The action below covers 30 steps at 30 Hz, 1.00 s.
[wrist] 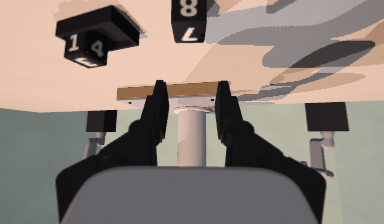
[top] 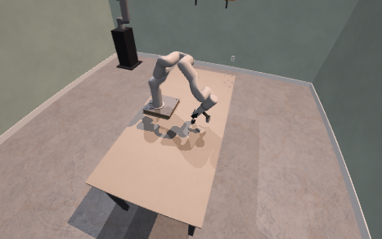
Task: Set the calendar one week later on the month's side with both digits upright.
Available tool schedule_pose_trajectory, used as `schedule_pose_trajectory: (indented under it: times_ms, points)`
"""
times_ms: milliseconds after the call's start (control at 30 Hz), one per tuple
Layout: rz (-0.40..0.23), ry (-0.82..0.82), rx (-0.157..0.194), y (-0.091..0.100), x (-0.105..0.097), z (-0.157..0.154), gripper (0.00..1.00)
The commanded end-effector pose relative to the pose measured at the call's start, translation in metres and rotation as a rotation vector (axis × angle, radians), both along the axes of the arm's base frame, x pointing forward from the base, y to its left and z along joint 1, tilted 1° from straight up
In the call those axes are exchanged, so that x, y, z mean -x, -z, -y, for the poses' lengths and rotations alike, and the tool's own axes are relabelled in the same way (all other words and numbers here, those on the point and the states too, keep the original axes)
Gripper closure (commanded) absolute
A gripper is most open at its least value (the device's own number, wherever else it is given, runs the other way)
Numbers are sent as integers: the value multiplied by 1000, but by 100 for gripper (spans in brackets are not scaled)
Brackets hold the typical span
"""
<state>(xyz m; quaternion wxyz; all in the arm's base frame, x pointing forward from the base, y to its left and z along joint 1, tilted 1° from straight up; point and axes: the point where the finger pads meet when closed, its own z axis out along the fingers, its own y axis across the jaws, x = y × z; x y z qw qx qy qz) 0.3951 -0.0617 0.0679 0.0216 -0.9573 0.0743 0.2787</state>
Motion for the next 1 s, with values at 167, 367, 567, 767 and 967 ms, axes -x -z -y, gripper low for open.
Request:
schedule_pose_trajectory:
  times_ms: [167,367,567,767,967]
  points:
    - [-32,0,-5,-1,-2,0,53]
    - [-32,0,-5,-1,-2,0,53]
    - [-31,-2,-7,0,-2,1,53]
    - [-31,-6,-11,5,-2,2,53]
    - [-31,-3,-10,12,-2,2,53]
